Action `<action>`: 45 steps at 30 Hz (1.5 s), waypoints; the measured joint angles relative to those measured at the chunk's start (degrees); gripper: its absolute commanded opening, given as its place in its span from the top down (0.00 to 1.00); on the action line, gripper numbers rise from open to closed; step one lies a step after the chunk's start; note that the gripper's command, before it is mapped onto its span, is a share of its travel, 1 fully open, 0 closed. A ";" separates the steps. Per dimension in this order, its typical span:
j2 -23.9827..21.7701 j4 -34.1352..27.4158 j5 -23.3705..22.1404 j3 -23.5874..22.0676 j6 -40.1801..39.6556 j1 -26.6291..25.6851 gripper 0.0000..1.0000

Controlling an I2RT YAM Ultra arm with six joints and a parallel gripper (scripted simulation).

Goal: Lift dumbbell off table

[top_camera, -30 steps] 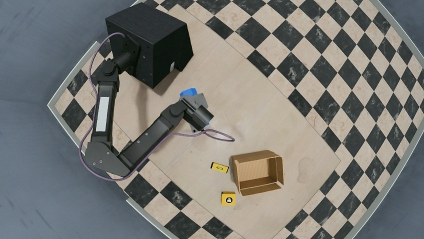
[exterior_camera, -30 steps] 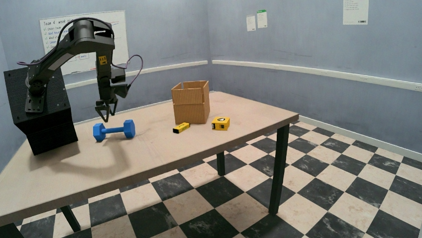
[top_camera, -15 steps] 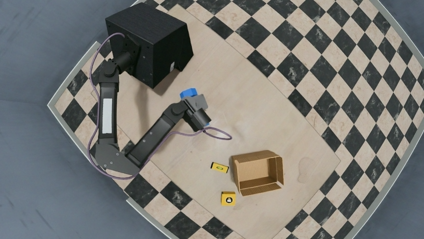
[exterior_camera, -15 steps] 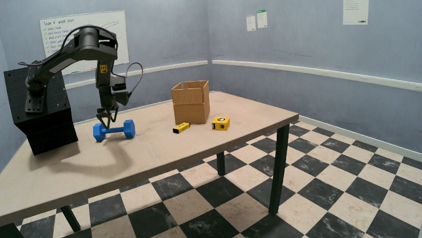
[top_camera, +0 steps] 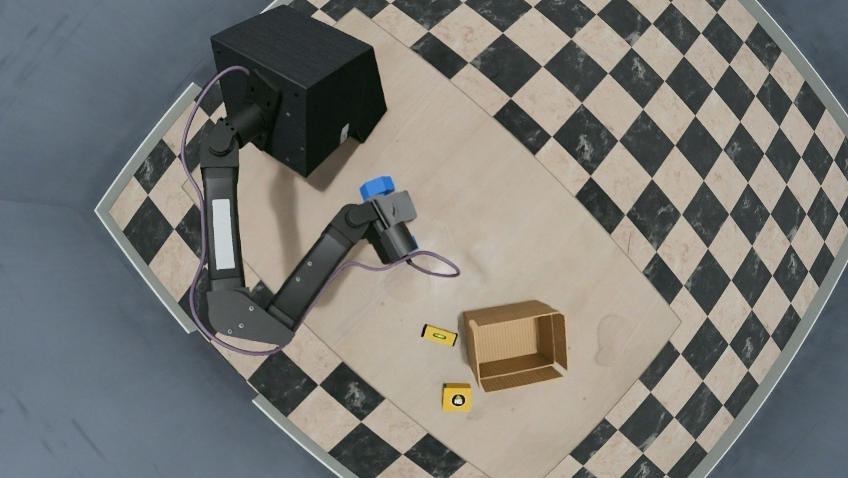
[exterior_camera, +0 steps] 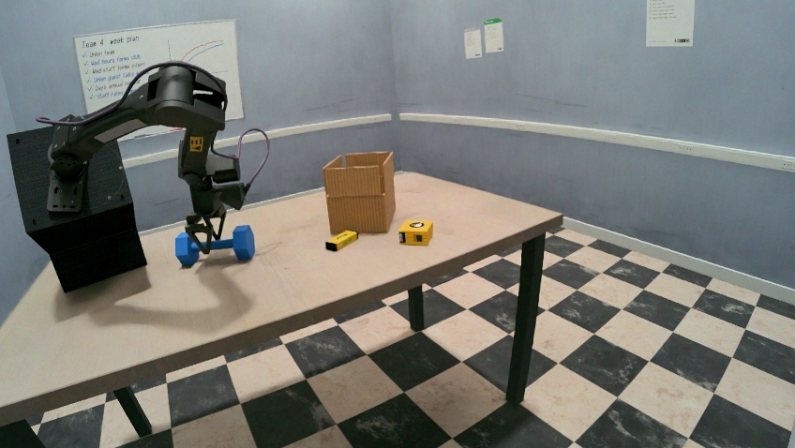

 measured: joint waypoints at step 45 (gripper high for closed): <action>1.07 4.22 -0.63 0.00 -2.93 -0.74 0.00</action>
